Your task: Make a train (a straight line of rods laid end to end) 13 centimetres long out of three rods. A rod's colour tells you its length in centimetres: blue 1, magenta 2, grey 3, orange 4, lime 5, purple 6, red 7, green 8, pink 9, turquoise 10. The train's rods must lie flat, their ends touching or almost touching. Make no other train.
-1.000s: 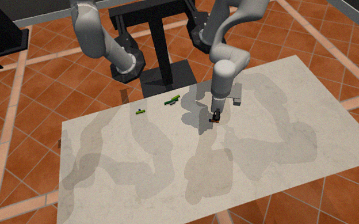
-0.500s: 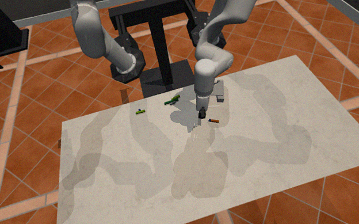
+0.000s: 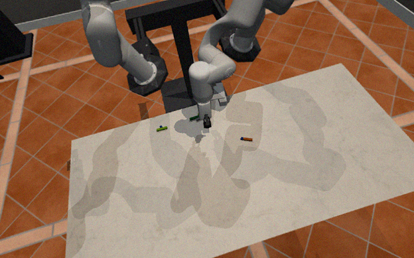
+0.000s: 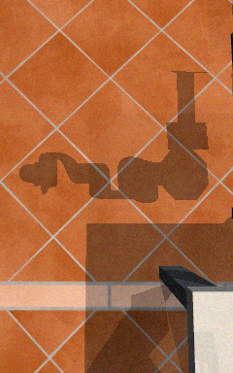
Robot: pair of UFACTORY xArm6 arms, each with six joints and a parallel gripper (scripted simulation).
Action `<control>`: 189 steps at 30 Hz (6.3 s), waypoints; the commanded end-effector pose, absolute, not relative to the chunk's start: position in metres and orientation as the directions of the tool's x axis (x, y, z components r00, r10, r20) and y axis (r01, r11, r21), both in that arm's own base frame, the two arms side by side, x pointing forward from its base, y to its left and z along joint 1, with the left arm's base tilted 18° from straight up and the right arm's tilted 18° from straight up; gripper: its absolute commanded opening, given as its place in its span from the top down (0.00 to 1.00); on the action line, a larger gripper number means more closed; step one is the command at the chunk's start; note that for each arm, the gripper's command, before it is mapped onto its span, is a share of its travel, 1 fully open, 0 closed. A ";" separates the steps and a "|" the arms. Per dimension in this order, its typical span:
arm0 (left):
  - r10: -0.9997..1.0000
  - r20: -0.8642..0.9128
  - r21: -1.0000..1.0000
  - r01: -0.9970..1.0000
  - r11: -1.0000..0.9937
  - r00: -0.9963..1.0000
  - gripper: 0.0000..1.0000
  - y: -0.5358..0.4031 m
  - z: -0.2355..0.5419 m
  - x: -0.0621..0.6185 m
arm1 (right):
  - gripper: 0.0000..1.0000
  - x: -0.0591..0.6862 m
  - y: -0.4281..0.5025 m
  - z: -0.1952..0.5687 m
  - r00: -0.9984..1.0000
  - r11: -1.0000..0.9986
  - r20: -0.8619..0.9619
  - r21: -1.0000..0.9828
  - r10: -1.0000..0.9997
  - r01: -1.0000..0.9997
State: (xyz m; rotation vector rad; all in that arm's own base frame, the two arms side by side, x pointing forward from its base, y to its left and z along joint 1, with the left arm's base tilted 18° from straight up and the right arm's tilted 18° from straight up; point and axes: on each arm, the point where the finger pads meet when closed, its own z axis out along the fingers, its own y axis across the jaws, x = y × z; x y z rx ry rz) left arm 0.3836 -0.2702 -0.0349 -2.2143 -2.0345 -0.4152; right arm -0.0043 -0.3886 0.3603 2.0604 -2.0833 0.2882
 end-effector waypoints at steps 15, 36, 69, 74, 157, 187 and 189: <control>0.960 0.259 0.171 0.983 0.065 -0.108 0.74 -0.326 -0.071 0.316 | 0.00 -0.004 -0.389 0.362 -0.011 0.011 0.278 0.000 -0.961 -1.000; 0.960 0.259 0.171 0.983 0.065 -0.108 0.74 -0.326 -0.071 0.316 | 0.00 -0.004 -0.389 0.362 -0.011 0.011 0.278 0.000 -0.961 -1.000; 0.960 0.259 0.171 0.983 0.065 -0.109 0.74 -0.319 -0.099 0.320 | 0.00 -0.004 -0.389 0.362 -0.011 0.011 0.278 0.000 -0.961 -1.000; 0.960 0.259 0.171 0.983 0.065 -0.109 0.74 -0.317 -0.106 0.322 | 0.00 -0.004 -0.389 0.362 -0.011 0.011 0.278 0.000 -0.961 -1.000; 0.960 0.259 0.171 0.983 0.065 -0.109 0.74 -0.310 -0.133 0.326 | 0.00 -0.004 -0.389 0.362 -0.011 0.011 0.278 0.000 -0.961 -1.000; 0.960 0.259 0.171 0.983 0.065 -0.109 0.94 -0.310 -0.133 0.326 | 0.00 -0.004 -0.389 0.362 -0.011 0.011 0.278 0.000 -0.961 -1.000; 0.960 0.259 0.171 0.983 0.065 -0.109 0.94 -0.310 -0.133 0.326 | 0.00 -0.004 -0.389 0.362 -0.011 0.011 0.278 0.000 -0.961 -1.000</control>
